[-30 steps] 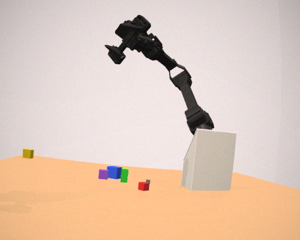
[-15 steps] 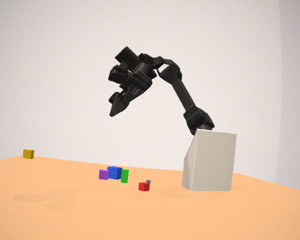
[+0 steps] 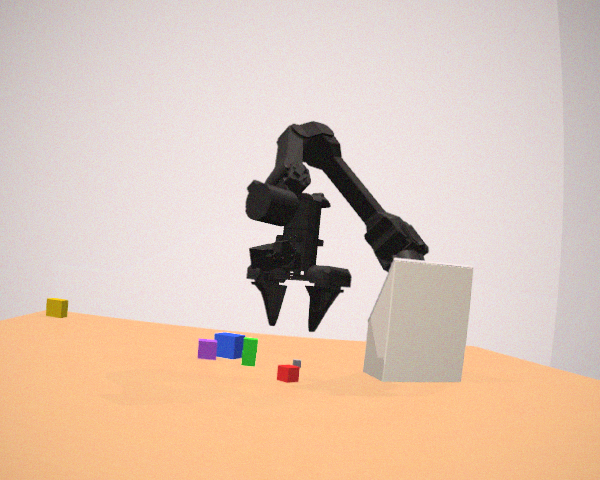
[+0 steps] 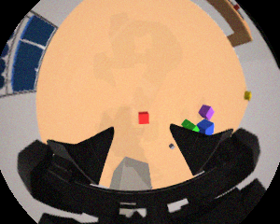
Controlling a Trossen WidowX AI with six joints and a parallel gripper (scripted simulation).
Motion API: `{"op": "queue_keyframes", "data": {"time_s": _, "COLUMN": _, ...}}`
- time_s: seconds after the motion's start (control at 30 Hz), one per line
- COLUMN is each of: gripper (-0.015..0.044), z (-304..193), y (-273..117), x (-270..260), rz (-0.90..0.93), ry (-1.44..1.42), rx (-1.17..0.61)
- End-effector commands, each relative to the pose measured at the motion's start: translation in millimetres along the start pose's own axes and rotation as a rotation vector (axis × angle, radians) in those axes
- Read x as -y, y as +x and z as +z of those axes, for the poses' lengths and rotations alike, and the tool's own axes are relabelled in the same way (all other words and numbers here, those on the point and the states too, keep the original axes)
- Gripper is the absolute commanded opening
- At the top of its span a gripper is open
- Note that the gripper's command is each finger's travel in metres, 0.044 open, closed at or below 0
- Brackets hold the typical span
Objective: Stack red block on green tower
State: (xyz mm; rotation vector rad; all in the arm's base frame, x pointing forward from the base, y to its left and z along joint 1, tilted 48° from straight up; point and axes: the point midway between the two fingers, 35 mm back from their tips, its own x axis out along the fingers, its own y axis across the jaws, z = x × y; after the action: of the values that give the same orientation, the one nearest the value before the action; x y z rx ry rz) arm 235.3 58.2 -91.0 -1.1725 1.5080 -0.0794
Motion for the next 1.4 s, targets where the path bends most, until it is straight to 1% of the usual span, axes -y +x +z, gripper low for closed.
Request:
{"op": "queue_keyframes", "data": {"time_s": 0.0, "gripper": 0.0440, "z": -9, "y": 8, "x": 0, "rz": -0.022, "ry": -0.034, "rx": -0.042}}
{"op": "queue_keyframes", "data": {"time_s": 0.27, "gripper": 0.0440, "z": -10, "y": 5, "x": 4, "rz": -0.022, "ry": -0.034, "rx": -0.042}}
{"op": "queue_keyframes", "data": {"time_s": 0.37, "gripper": 0.0440, "z": -10, "y": 16, "x": 5, "rz": -0.022, "ry": -0.035, "rx": -0.042}}
{"op": "queue_keyframes", "data": {"time_s": 0.53, "gripper": 0.0440, "z": -12, "y": 47, "x": 6, "rz": -0.024, "ry": -0.035, "rx": -0.044}}
{"op": "queue_keyframes", "data": {"time_s": 0.9, "gripper": 0.0440, "z": -12, "y": 50, "x": 8, "rz": -0.024, "ry": -0.035, "rx": -0.044}}
{"op": "queue_keyframes", "data": {"time_s": 1.37, "gripper": 0.0440, "z": -13, "y": 72, "x": 9, "rz": -0.025, "ry": -0.035, "rx": -0.044}}
